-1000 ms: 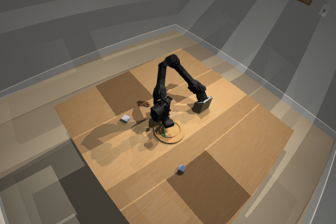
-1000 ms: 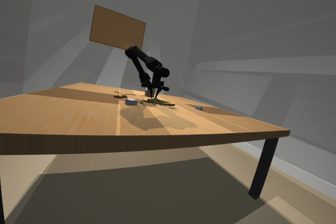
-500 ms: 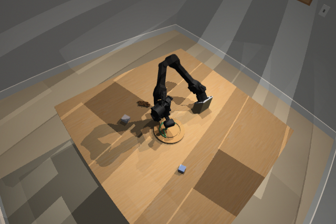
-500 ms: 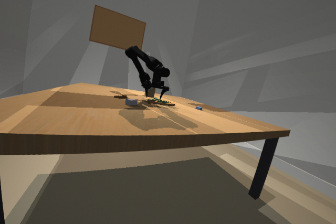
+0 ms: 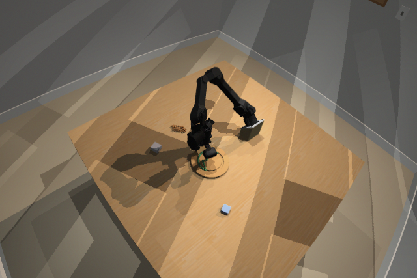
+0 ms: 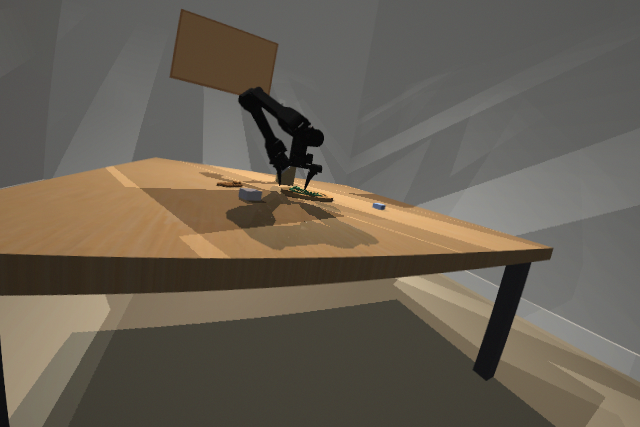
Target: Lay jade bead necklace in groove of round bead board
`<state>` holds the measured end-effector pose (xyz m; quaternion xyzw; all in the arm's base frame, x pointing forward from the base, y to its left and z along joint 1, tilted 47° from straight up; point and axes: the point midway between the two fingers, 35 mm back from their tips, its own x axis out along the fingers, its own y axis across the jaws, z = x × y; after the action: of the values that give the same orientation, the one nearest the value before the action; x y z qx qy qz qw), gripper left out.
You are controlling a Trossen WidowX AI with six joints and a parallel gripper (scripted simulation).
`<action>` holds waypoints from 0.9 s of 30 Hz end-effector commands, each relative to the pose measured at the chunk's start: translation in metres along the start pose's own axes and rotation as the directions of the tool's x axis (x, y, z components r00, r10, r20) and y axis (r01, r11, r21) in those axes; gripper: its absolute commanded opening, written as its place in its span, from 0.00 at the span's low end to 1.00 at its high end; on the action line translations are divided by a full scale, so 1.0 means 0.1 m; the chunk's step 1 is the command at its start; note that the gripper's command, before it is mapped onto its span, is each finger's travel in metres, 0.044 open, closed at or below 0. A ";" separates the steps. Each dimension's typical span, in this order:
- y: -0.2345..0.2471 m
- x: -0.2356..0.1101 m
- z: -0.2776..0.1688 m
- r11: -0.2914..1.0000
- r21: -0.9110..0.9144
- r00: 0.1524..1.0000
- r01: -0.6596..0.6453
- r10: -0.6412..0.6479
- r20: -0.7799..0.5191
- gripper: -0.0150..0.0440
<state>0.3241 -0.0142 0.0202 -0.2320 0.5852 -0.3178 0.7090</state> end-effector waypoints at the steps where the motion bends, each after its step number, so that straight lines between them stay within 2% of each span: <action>1: -0.01 -0.01 0.01 1.000 0.007 1.000 0.003 -0.003 0.003 1.00; 16: -0.01 -0.01 0.01 1.000 0.007 1.000 0.003 -0.003 0.003 1.00; 18: 0.03 -0.03 0.03 0.999 -0.042 1.000 0.002 -0.001 0.003 0.91; 22: 0.29 -0.13 0.14 0.943 -0.332 1.000 -0.002 0.004 0.004 0.73; 27: 0.64 -0.27 0.22 0.746 -0.666 1.000 -0.001 0.006 0.005 0.51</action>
<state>0.3447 0.0222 0.0099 -0.3829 0.6378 -0.1818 0.6430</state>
